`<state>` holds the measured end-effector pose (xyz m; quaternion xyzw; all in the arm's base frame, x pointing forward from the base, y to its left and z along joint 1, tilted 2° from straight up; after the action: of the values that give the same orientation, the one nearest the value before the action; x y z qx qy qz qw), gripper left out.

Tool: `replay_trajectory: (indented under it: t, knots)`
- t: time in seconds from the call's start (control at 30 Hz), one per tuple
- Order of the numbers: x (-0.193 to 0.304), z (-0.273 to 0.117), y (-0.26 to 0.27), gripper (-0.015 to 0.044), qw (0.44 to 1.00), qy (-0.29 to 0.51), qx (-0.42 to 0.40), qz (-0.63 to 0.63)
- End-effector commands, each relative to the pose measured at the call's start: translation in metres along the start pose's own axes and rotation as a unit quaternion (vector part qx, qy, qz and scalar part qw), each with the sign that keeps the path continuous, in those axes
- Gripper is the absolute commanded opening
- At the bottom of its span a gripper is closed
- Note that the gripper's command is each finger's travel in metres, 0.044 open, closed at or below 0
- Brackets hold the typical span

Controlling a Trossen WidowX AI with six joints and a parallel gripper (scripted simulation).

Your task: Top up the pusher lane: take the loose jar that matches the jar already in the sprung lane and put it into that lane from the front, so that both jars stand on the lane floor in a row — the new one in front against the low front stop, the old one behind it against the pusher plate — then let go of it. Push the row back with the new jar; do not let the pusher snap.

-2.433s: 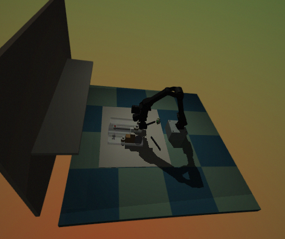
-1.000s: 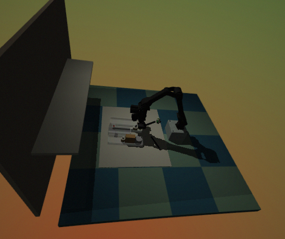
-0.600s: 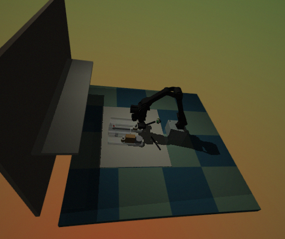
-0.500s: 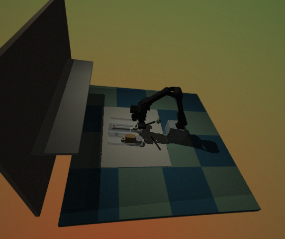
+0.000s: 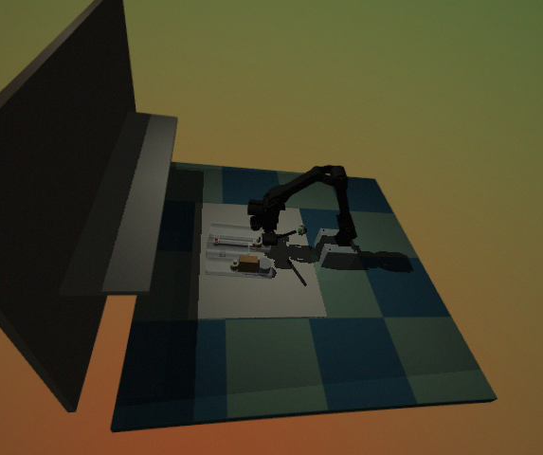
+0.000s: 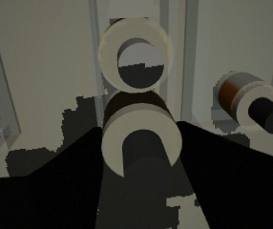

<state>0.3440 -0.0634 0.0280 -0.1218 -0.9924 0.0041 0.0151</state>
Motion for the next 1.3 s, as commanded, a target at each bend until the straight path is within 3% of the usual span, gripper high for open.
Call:
replay_trajectory:
  t: [0.0,1.27]
  knots:
    - [-0.0069,-0.0029,0.0001,0.0,1.0,-0.013,0.001,-0.001]
    - [-0.0091,0.0039,0.0003,0.0,1.0,-0.013,0.001,-0.001]
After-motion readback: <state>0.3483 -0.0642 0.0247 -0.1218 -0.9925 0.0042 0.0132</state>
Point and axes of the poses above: the point midway between the two fingers, 35 mm back from their tips, its own z axis out along the fingers, its own y axis across the jaws, x = y × z, the point moved 4 cm from there along -z, back along the fingers, and after that the axes turned 4 degrees about z, right-handed, at the moved point
